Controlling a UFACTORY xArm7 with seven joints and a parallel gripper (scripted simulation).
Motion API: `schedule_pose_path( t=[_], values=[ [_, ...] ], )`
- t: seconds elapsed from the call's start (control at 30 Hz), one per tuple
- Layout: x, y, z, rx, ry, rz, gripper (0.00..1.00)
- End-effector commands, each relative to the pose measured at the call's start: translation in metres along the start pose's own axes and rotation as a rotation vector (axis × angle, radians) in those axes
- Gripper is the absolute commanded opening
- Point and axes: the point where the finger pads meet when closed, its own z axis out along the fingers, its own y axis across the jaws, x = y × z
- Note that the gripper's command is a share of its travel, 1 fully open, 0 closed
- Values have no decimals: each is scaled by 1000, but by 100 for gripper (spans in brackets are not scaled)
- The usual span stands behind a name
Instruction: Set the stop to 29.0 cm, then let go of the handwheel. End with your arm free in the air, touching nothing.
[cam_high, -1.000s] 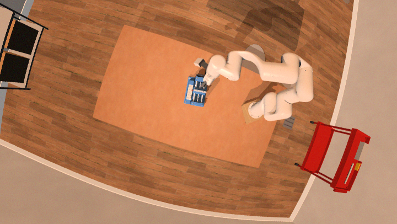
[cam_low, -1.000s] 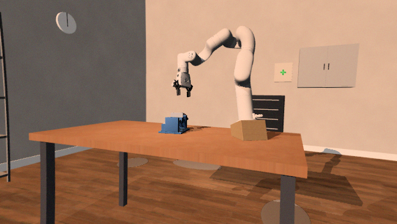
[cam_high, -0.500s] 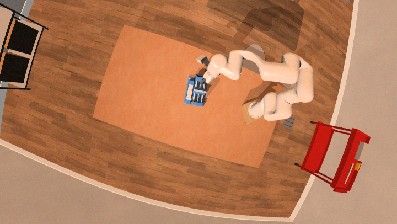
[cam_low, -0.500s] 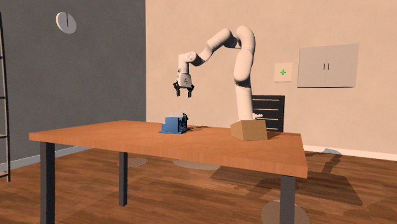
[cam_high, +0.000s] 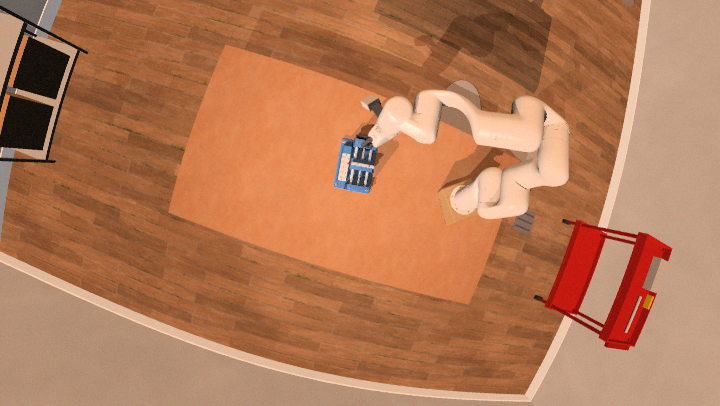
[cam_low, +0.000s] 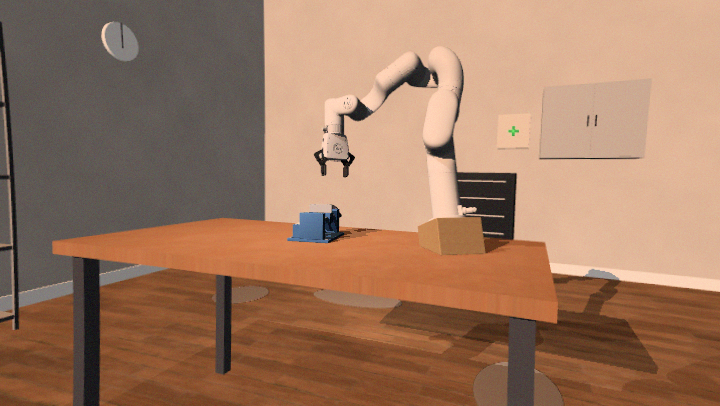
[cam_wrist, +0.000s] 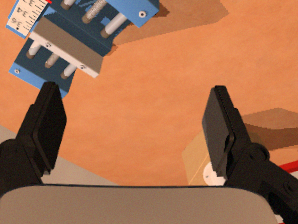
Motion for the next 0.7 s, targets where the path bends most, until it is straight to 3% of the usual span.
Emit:
schedule_pose_path(
  t=[0.0,0.17,0.4,0.67],
  values=[
    [1,-1,-1,1,7,11,100],
    [1,-1,-1,1,7,11,100],
    [25,23,3,-3,89,403,100],
    [38,38,6,9,142,655,100]
  ],
)
